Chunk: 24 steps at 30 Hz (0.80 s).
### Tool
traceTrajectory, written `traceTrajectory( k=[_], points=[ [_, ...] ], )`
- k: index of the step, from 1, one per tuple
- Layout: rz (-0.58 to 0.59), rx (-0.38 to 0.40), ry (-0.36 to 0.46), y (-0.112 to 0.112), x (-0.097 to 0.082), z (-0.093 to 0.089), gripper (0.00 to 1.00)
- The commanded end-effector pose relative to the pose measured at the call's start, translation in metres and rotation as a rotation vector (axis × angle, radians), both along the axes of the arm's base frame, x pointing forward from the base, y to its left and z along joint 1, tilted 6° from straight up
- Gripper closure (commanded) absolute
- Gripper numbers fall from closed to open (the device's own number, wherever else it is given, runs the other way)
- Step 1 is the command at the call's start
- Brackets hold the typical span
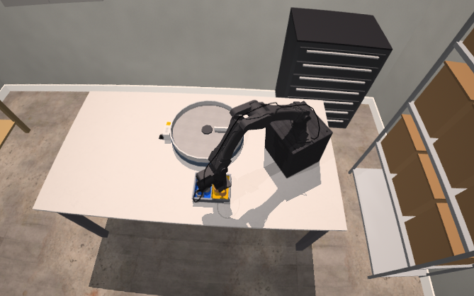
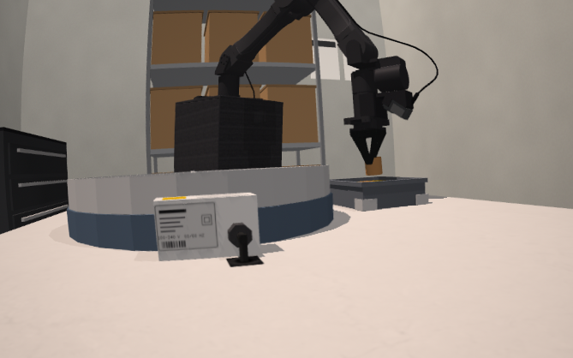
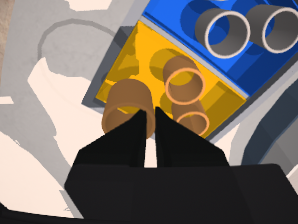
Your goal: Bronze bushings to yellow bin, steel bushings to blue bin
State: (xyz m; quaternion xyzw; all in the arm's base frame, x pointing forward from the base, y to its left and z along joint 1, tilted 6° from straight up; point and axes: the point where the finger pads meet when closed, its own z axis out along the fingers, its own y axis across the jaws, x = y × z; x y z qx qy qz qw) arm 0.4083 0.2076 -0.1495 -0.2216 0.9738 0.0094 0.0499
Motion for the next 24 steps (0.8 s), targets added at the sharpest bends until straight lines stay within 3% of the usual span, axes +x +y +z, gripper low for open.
traceTrajectory(
  k=[1,24],
  points=[
    [0.002,-0.008,0.009,-0.0040,-0.0042,-0.0040,1.00],
    [0.002,-0.002,-0.003,-0.0019,-0.0014,-0.0003,1.00]
  ],
)
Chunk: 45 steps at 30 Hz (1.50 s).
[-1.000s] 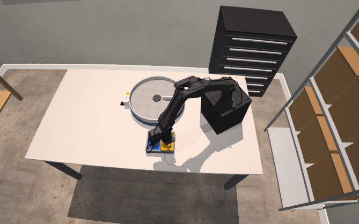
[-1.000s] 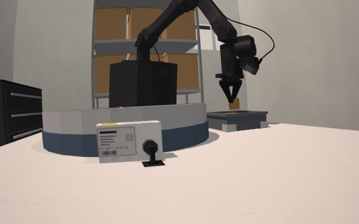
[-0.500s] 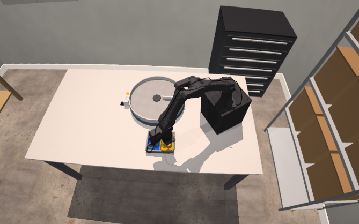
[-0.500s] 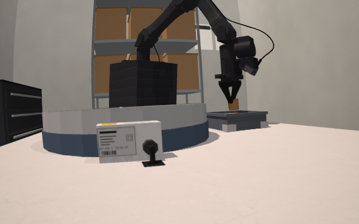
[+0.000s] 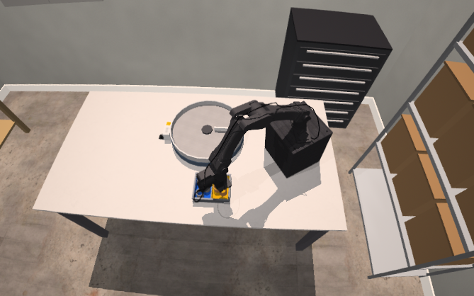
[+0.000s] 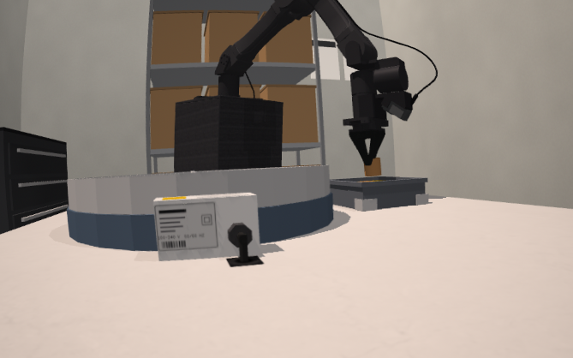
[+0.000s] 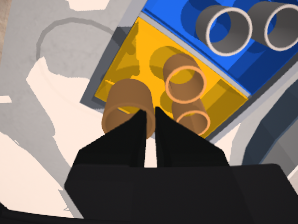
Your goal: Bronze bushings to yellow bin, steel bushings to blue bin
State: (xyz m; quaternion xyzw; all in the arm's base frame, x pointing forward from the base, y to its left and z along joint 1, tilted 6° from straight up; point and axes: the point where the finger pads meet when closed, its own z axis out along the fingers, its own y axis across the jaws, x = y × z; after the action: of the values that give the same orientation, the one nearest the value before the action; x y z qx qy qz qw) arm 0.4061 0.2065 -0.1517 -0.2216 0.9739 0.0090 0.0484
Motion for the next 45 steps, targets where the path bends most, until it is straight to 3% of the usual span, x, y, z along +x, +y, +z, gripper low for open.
traceTrajectory(
  k=[1,24,35,36,37,45],
  points=[
    [0.002,0.000,-0.006,-0.001,0.001,0.002,1.00],
    [0.002,-0.001,-0.005,-0.001,0.001,-0.002,1.00],
    [0.002,0.011,-0.027,0.004,0.011,-0.007,1.00],
    [0.002,0.026,-0.052,0.009,0.018,0.005,1.00],
    [0.003,0.018,-0.028,0.006,0.012,-0.009,1.00],
    [0.003,0.016,-0.025,0.006,0.013,-0.025,1.00]
  ],
)
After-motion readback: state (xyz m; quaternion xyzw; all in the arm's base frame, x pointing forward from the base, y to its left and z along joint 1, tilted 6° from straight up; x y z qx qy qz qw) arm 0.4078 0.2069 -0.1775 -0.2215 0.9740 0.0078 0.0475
